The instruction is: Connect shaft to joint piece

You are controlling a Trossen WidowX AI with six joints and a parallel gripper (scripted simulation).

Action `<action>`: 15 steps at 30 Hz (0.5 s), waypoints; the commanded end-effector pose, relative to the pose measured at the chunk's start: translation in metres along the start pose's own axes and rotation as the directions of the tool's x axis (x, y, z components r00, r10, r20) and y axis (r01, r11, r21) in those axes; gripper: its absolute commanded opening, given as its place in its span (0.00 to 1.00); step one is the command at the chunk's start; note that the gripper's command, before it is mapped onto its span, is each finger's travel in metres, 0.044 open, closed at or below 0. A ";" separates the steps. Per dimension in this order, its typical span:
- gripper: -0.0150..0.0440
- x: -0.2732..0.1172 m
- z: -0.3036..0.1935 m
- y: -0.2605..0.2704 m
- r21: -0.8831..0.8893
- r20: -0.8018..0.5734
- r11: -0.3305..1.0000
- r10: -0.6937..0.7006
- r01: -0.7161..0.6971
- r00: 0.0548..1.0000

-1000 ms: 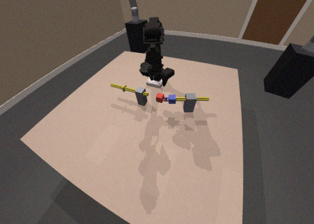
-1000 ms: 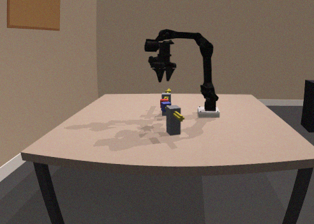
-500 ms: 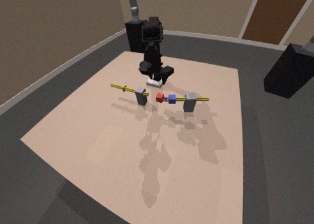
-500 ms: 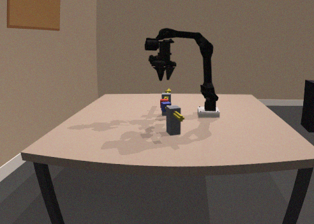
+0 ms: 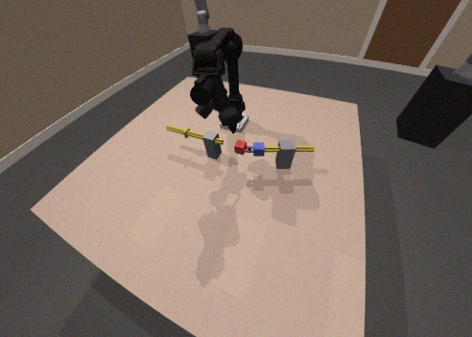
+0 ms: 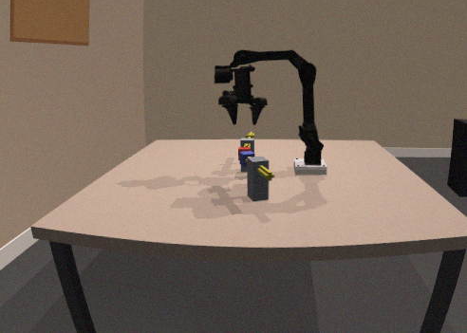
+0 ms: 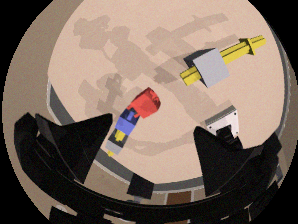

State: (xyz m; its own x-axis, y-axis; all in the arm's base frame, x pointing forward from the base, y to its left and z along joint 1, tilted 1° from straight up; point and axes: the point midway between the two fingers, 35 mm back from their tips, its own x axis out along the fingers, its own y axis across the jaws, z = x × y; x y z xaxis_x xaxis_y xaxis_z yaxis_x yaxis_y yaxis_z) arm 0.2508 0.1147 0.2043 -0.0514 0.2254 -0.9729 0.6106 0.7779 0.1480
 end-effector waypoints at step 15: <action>1.00 0.014 0.033 -0.033 0.573 -0.150 0.818 0.174 -0.058 0.973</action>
State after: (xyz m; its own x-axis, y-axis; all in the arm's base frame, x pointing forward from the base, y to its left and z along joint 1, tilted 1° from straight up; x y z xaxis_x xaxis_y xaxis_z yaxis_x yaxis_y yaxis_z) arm 0.2552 0.0812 0.1834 -0.0739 0.3951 -0.9157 0.9092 0.4040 0.1009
